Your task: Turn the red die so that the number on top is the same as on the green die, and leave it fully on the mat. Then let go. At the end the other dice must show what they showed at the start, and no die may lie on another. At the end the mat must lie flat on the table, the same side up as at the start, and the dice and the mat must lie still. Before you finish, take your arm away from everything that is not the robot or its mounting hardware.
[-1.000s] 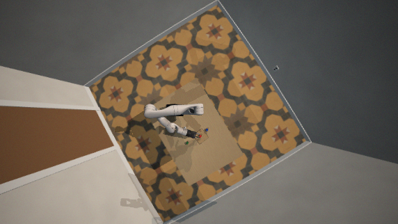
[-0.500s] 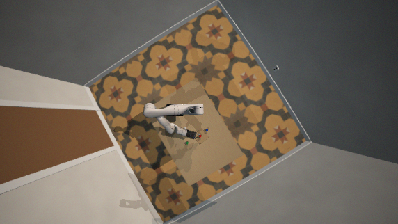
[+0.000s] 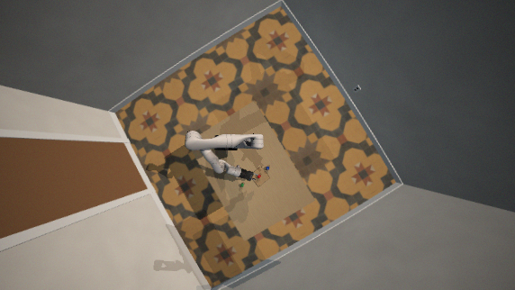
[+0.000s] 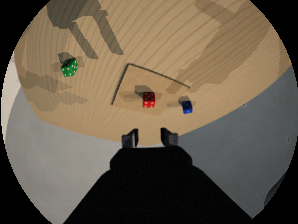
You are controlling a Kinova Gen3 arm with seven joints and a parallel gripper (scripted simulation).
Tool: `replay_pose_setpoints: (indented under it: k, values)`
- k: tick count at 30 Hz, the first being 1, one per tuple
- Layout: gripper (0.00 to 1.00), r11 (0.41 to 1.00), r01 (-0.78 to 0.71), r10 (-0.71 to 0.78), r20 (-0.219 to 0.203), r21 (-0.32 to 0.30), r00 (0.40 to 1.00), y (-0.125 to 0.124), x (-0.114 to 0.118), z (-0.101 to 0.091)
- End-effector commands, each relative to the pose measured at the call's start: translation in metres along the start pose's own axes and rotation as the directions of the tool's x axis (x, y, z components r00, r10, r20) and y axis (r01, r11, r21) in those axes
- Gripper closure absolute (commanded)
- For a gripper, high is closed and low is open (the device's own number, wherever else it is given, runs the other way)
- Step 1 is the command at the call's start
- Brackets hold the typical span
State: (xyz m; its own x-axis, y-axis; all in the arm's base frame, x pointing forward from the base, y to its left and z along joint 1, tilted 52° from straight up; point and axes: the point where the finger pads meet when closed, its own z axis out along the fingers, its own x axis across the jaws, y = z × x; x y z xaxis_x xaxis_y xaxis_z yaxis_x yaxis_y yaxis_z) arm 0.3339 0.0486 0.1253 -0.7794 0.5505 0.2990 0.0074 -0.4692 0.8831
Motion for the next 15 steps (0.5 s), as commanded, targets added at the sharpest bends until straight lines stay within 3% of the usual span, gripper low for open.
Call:
replay_pose_setpoints:
  k: [1, 6, 13, 15]
  values:
    - [0.21, 1.0, 0.002, -0.002, 0.001, 0.003, 1.0, 0.0, -0.001, -0.001]
    - [0.21, 1.0, -0.005, 0.005, -0.003, 0.025, 1.0, -0.001, -0.001, -0.003]
    - [0.21, 0.992, -0.032, 0.035, -0.019, 0.124, 0.999, -0.004, -0.004, -0.012]
    - [0.21, 0.992, -0.032, 0.035, -0.019, 0.124, 0.999, -0.004, -0.004, -0.012]
